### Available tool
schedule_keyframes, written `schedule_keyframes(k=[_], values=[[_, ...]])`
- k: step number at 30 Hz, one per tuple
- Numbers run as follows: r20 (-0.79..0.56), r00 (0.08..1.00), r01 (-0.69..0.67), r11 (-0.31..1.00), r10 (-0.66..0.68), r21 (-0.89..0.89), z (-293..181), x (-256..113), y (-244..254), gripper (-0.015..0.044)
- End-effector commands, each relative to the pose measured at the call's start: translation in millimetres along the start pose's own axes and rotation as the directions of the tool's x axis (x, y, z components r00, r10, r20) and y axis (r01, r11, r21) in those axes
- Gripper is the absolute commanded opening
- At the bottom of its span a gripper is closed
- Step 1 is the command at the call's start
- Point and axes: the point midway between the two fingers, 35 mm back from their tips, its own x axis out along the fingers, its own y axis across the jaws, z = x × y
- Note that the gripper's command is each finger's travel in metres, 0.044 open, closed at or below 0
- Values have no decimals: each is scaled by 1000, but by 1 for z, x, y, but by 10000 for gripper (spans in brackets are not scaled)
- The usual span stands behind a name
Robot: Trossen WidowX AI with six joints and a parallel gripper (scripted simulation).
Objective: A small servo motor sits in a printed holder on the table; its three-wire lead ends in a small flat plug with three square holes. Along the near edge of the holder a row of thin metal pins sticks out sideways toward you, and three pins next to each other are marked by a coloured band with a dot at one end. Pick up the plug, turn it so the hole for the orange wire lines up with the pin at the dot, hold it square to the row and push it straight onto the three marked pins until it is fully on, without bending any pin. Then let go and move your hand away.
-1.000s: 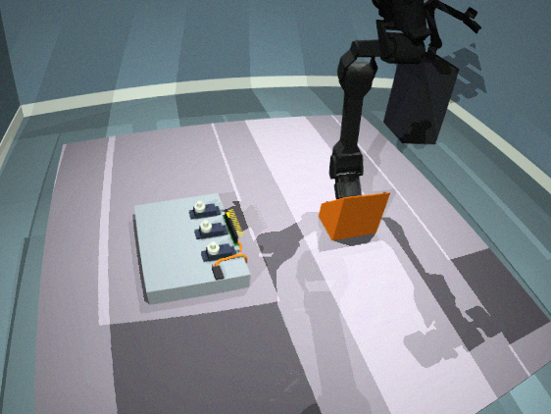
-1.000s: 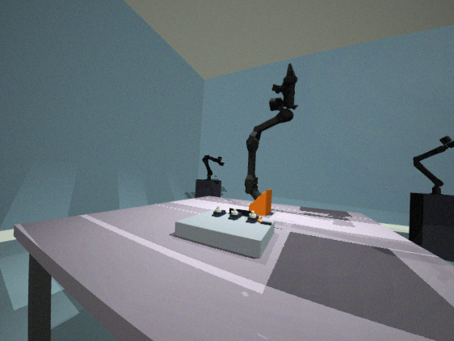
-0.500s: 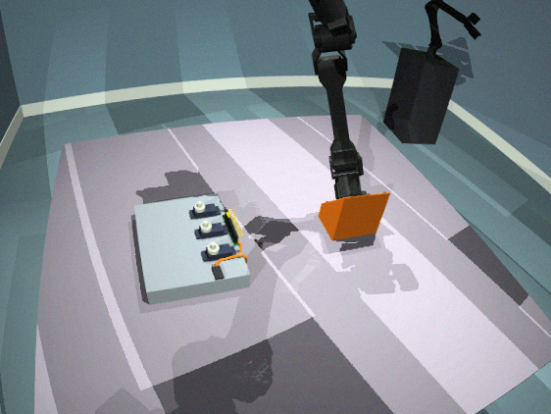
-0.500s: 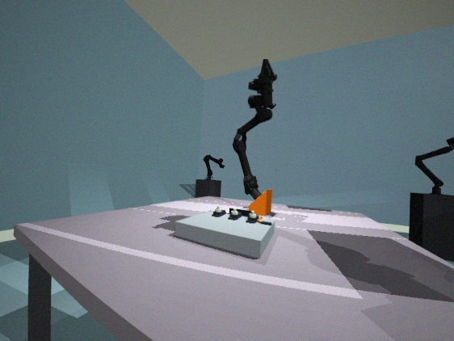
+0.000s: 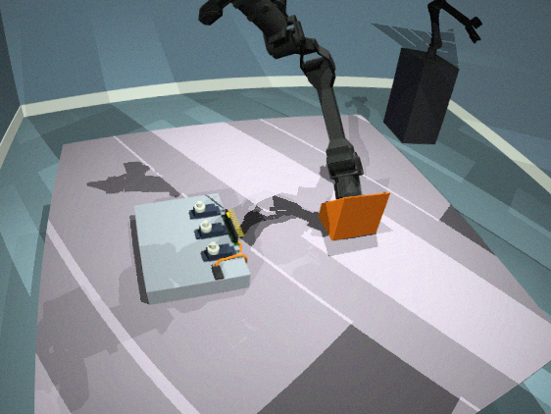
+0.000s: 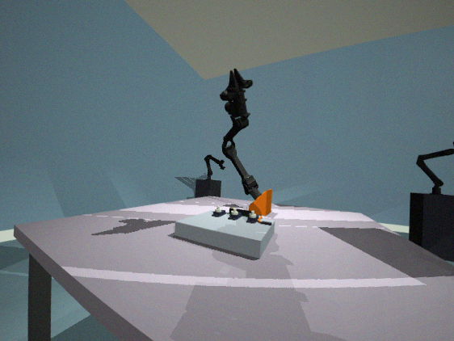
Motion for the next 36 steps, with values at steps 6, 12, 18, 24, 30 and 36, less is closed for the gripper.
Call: schedule_keyframes(k=[6,12,18,24,30,36], values=[[-34,993,111,988,-115,-109,36,-26,-75,115],[-46,977,195,964,-206,-184,61,-53,-122,115],[-54,953,276,927,-298,-253,83,-87,-163,115],[-59,919,353,881,-389,-316,101,-127,-198,115],[-60,876,425,825,-478,-372,114,-170,-226,115],[-59,824,492,762,-564,-421,123,-216,-248,115]])
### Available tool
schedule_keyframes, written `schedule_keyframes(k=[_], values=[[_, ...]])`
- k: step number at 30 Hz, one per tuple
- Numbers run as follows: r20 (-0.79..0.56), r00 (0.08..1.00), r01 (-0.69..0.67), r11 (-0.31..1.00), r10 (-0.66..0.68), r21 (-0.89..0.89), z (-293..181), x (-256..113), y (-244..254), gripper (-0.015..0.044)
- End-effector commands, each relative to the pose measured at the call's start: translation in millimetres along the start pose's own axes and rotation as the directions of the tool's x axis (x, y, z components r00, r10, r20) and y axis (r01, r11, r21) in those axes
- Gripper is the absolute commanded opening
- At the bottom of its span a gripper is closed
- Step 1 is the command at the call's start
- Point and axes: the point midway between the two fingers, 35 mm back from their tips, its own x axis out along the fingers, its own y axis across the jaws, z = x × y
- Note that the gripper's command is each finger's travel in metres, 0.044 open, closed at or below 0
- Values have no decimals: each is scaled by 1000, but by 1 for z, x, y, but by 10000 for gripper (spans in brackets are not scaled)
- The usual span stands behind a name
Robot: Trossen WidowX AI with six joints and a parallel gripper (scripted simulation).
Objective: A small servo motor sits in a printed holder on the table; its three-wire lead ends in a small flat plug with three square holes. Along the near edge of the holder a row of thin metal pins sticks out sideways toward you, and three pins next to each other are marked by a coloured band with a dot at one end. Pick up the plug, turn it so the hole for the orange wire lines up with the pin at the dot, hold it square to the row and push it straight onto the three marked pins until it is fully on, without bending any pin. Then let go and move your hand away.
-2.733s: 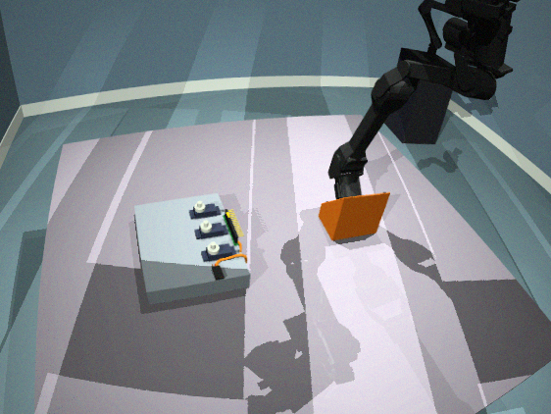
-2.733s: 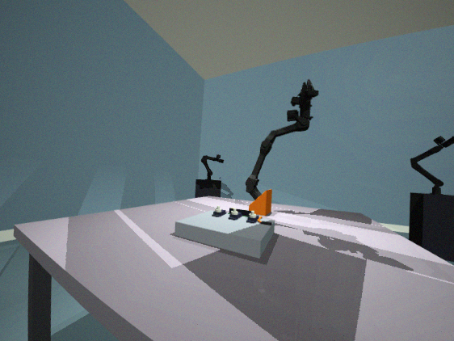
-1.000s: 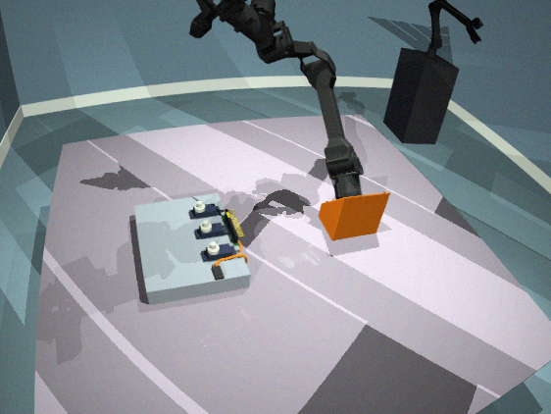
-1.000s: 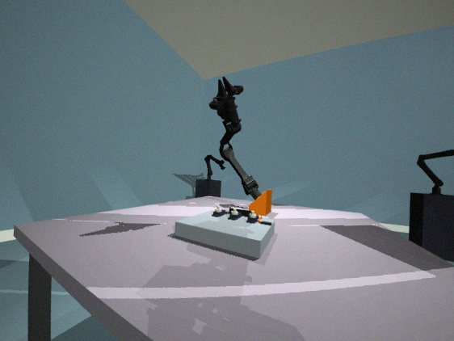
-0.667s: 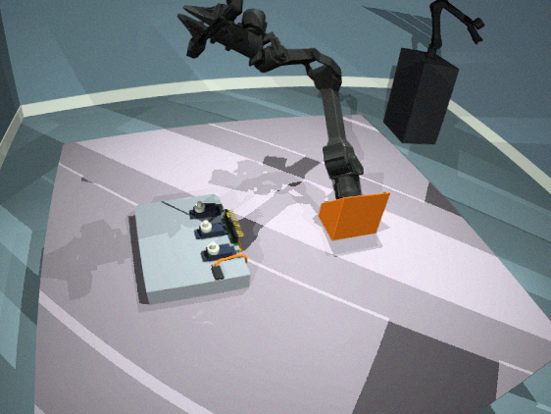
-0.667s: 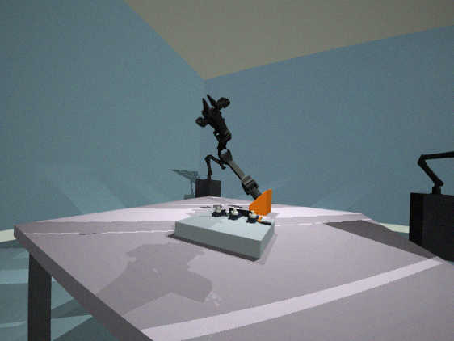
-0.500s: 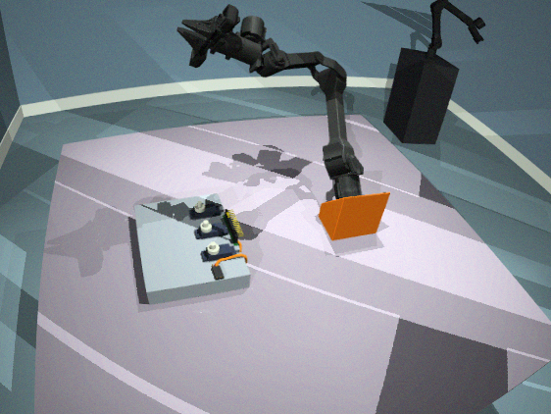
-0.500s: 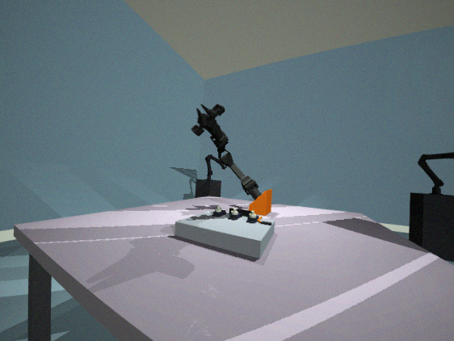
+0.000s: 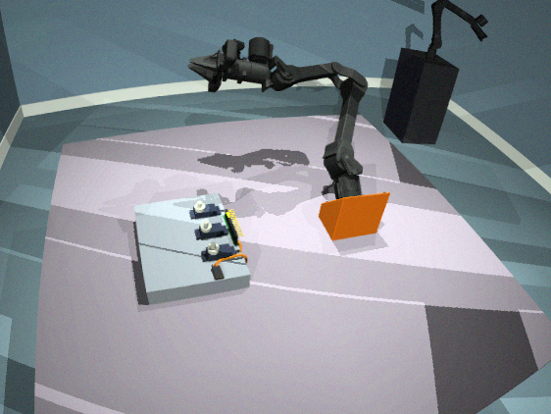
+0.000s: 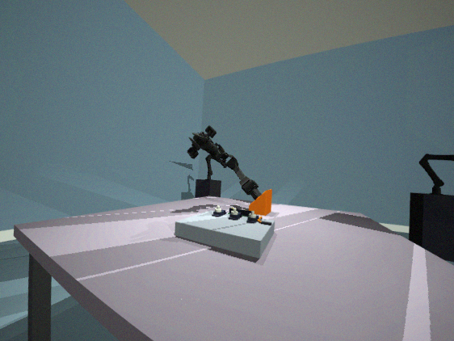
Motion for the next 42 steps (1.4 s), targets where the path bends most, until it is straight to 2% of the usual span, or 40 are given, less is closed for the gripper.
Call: schedule_keyframes(k=[1,12,26,42], values=[[-31,998,53,998,-54,-33,-10,-19,-25,115],[-96,973,200,974,-210,-108,-36,-71,-81,115],[-366,902,145,958,-230,-246,-87,-27,-76,115],[-662,704,-60,907,-258,-417,-166,12,-59,115]])
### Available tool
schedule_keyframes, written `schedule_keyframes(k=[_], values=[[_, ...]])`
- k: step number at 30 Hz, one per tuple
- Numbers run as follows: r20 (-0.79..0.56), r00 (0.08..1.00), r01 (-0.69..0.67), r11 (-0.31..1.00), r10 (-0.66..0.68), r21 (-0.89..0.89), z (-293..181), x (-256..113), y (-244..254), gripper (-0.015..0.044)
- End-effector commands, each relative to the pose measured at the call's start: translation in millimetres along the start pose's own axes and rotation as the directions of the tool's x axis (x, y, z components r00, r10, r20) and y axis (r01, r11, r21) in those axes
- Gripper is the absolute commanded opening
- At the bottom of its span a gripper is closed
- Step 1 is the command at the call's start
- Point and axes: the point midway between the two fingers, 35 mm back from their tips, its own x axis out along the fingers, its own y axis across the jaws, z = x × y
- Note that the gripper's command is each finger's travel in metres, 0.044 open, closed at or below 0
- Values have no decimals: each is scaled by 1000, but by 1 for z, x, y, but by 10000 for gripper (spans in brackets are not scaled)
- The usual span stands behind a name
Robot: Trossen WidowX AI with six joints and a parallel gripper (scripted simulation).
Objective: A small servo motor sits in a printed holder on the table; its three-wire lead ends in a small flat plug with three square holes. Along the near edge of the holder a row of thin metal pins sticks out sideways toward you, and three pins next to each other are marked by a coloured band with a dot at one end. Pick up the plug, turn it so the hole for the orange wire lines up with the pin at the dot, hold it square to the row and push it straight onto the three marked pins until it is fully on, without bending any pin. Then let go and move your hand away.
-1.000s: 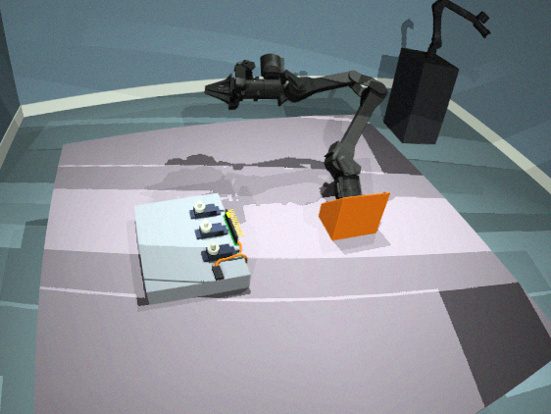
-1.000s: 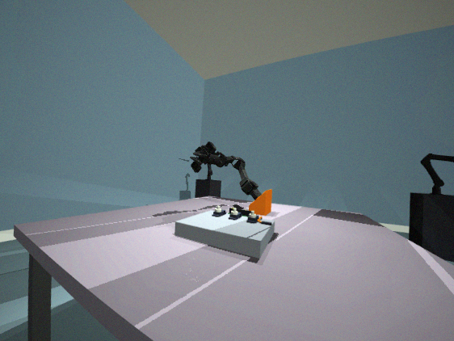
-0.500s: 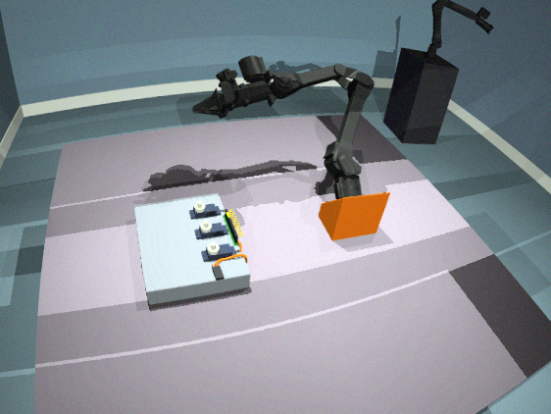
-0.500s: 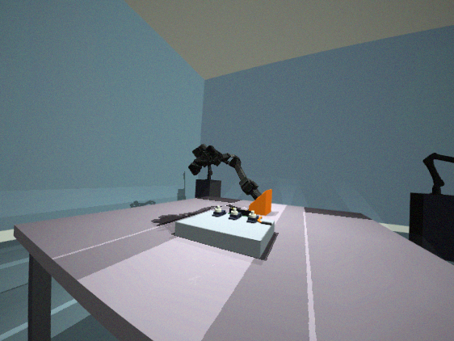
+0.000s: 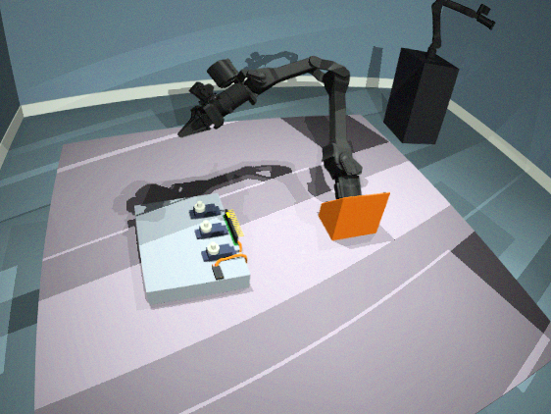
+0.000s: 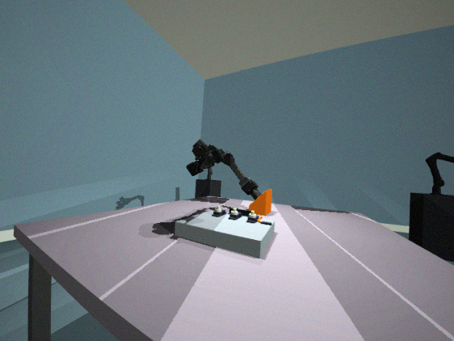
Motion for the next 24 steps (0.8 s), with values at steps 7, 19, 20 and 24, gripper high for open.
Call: schedule_keyframes(k=[7,19,20,24], values=[[-207,978,-68,980,28,-188,-20,38,33,115],[-440,898,-217,888,19,-405,-54,75,76,115],[-457,889,-232,877,16,-421,-57,77,80,115],[-524,851,-295,825,-2,-482,-70,87,95,115]])
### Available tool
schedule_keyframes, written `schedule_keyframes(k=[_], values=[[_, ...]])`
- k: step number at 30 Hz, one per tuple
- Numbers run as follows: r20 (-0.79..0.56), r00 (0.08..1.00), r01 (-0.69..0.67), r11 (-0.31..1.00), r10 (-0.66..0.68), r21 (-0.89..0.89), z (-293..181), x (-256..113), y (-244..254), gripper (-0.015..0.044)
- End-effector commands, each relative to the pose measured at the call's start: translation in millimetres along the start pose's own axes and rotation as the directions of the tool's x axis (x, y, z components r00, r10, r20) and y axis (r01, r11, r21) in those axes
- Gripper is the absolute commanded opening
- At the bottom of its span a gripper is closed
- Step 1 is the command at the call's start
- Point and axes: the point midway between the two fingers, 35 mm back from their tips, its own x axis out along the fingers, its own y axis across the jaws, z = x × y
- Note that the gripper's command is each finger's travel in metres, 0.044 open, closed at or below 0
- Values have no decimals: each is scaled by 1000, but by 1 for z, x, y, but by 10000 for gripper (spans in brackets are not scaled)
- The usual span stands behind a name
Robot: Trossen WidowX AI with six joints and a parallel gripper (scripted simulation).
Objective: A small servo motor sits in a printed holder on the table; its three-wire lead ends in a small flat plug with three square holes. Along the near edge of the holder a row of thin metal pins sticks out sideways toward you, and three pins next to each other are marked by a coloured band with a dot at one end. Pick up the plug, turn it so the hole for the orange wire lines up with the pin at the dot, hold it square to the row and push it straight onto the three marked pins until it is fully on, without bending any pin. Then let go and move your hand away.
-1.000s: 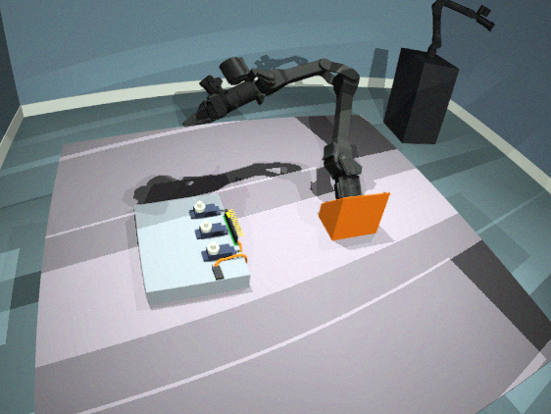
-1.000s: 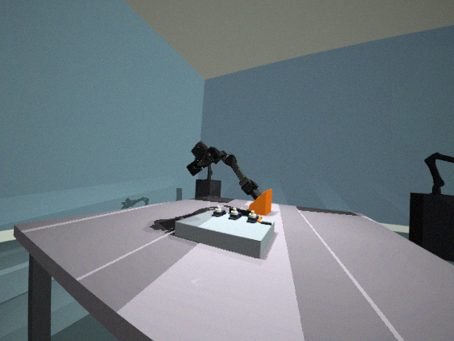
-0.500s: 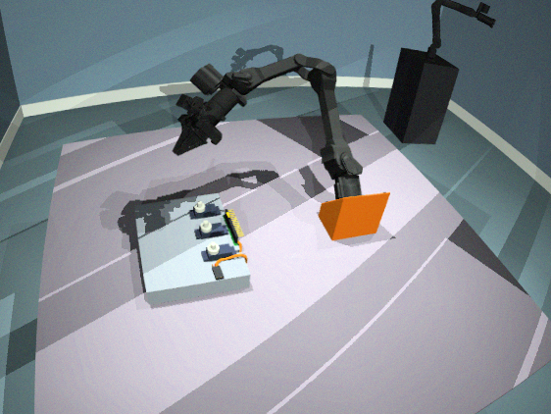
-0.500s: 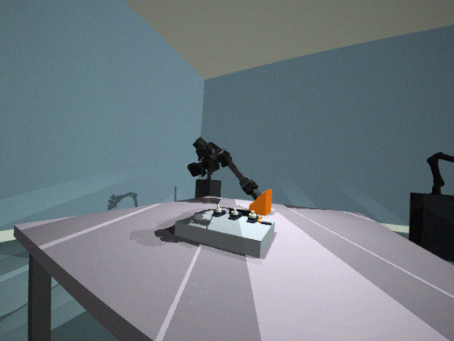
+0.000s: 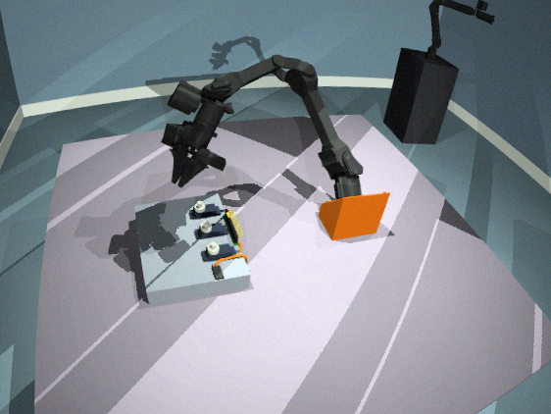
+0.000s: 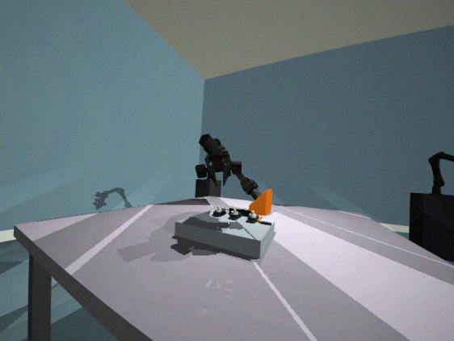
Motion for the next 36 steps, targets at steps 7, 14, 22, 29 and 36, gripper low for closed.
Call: schedule_keyframes(k=[7,14,22,29,36], values=[[-184,982,-79,967,34,-243,1,33,39,115],[-310,950,-163,900,33,-404,-2,54,68,115],[-441,897,-276,780,1,-561,-9,75,101,115],[-539,841,-386,641,-53,-664,-19,91,129,115],[-616,777,-498,476,-126,-725,-30,105,156,115]])
